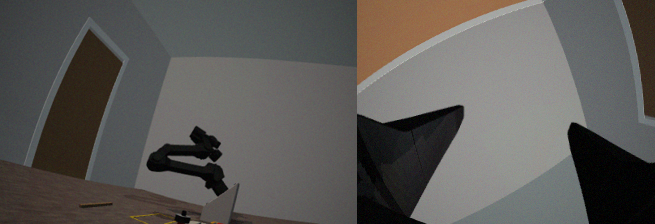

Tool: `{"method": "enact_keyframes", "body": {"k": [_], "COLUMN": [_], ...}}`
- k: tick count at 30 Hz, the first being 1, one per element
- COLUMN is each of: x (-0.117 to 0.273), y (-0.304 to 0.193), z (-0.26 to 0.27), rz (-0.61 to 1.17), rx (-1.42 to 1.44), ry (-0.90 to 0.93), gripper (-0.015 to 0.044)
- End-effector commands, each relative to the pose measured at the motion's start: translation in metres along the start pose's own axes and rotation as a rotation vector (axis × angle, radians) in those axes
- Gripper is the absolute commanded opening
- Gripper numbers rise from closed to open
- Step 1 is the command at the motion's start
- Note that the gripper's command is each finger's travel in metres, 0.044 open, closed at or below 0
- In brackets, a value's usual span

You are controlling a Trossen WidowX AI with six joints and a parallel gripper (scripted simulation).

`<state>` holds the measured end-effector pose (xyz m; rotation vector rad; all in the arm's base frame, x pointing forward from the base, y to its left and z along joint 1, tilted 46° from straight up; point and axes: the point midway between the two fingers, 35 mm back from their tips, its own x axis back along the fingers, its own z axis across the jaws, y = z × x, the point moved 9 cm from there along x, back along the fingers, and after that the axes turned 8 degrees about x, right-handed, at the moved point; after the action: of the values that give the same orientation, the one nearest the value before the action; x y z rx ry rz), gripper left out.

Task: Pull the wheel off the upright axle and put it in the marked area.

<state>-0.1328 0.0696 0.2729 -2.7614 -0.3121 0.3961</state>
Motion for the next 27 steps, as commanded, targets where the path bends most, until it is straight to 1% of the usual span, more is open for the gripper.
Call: {"method": "enact_keyframes", "body": {"k": [1,4,10,16,22,27], "x": [0.000,0.001,0.015,0.046,0.090,0.134], "y": [-0.001,-0.011,-0.057,-0.101,-0.134,-0.151], "z": [0.000,0.002,0.013,0.024,0.035,0.041], "rz": [0.005,0.073,0.406,0.764,1.139,1.447], "rx": [-0.005,-0.080,-0.410,-0.747,-1.041,-1.237], "ry": [0.002,0.026,0.090,0.079,-0.025,-0.177], "gripper": [0.0374,0.0300,0.0300,0.0300,0.0300,0.0300]}}
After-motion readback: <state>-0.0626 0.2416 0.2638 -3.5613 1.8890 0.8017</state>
